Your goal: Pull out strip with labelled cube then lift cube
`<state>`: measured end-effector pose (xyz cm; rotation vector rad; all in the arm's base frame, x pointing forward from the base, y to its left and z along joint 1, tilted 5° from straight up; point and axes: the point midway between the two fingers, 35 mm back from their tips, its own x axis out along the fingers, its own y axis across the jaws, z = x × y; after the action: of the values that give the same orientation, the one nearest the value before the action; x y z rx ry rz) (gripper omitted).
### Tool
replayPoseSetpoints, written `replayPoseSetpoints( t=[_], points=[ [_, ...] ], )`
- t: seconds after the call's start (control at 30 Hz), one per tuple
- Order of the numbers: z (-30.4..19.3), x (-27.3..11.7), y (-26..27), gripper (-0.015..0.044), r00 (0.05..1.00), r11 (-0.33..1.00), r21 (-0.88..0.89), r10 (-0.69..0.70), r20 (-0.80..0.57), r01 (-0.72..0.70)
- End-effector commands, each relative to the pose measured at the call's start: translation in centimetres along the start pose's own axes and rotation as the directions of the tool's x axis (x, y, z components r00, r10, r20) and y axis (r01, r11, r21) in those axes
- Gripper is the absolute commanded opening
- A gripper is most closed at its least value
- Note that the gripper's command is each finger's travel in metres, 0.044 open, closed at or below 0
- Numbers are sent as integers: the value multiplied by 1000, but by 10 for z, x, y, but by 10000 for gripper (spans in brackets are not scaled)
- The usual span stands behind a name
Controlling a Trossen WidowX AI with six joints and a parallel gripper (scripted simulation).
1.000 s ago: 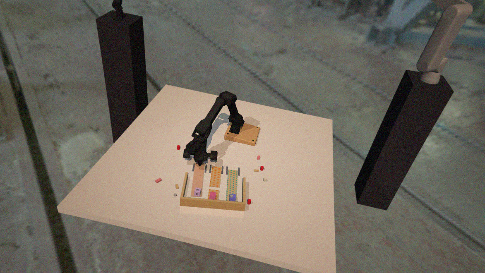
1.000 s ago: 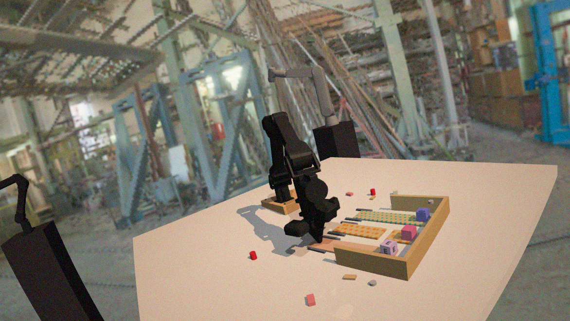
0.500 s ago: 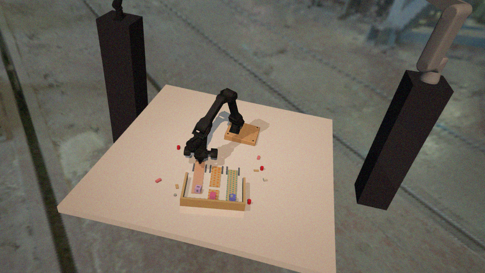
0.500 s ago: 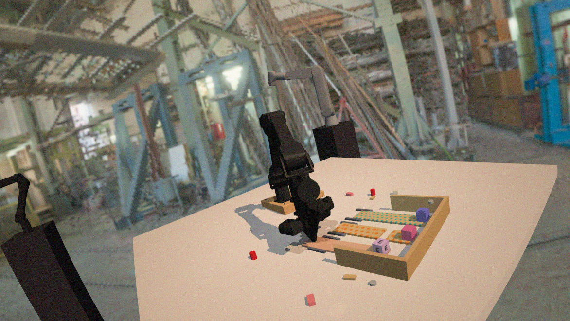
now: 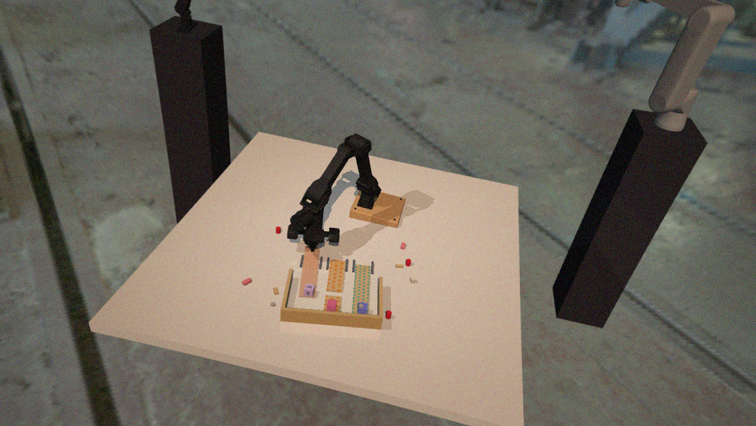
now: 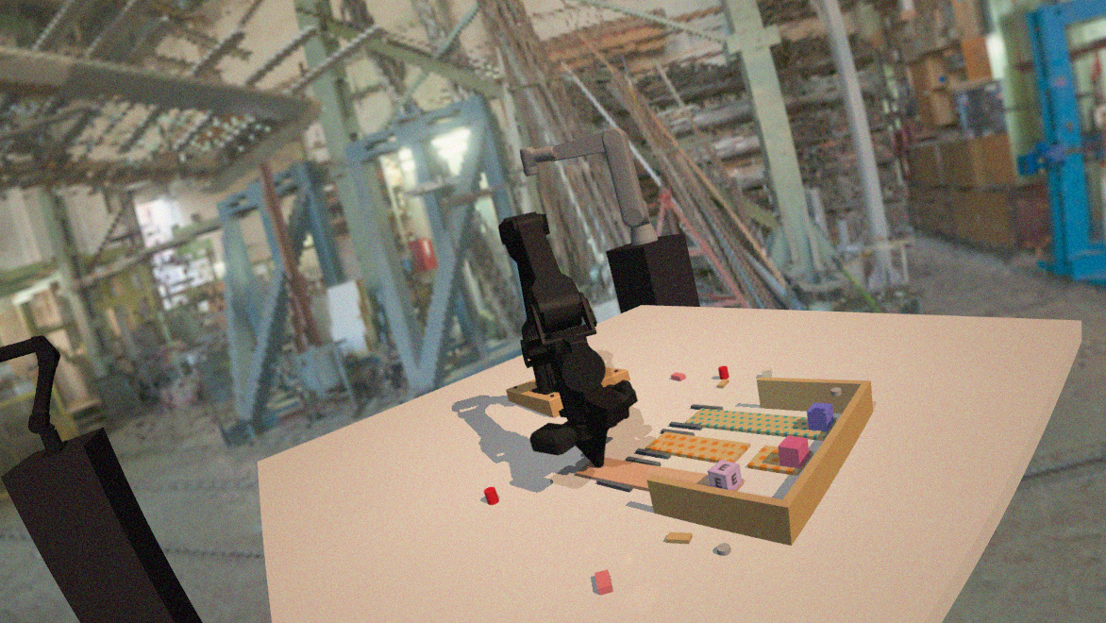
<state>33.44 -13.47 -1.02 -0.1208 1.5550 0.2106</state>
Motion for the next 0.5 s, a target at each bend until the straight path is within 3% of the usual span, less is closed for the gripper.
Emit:
replayPoseSetpoints(
  t=[0.0, 0.47],
  points=[
    [-14, 6, 2, 0, 1000, 1000, 1, 7, -27, -7],
    [-35, 6, 2, 0, 1000, 1000, 1, 8, -28, -7]
  ],
)
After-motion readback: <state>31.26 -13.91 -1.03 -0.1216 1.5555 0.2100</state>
